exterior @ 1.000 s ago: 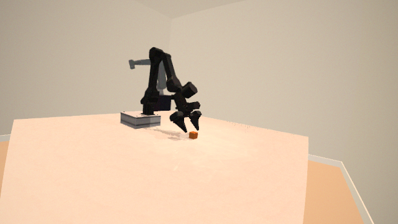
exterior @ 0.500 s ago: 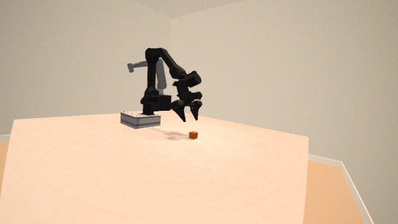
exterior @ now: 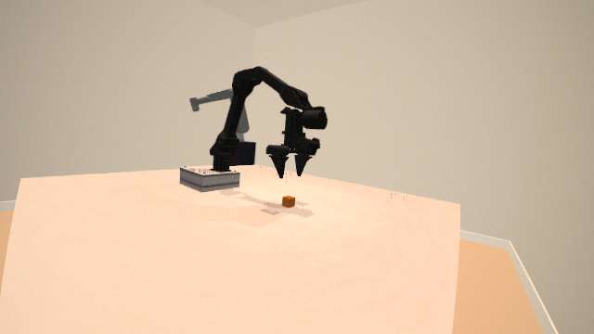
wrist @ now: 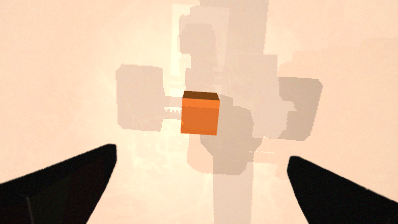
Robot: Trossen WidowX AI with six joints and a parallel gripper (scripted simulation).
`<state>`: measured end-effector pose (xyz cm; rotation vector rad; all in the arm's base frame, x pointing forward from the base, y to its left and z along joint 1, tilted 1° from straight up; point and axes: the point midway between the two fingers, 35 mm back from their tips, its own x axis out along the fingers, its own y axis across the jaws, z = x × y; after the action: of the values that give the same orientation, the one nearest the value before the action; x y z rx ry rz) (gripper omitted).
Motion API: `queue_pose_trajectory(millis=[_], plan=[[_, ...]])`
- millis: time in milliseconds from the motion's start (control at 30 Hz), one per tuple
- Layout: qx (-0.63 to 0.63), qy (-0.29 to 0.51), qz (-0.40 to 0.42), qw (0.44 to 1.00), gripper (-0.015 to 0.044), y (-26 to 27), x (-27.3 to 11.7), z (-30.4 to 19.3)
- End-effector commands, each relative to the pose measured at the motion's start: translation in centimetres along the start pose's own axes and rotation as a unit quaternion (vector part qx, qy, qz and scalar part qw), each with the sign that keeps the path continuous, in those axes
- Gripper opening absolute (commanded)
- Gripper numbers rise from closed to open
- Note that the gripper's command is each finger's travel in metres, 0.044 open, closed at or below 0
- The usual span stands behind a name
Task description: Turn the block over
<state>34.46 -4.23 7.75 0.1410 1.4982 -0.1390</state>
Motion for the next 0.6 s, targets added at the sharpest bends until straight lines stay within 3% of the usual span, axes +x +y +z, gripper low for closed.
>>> queue_pose_trajectory(millis=[0, 133, 567], plan=[[-0.002, 0.013, 0.002, 1.0, 0.044, 0.1, 0.0, 0.1], [-0.002, 0.013, 0.002, 1.0, 0.044, 0.1, 3.2, 0.0], [-0.002, 0.013, 0.002, 1.0, 0.044, 0.1, 5.0, -0.1]])
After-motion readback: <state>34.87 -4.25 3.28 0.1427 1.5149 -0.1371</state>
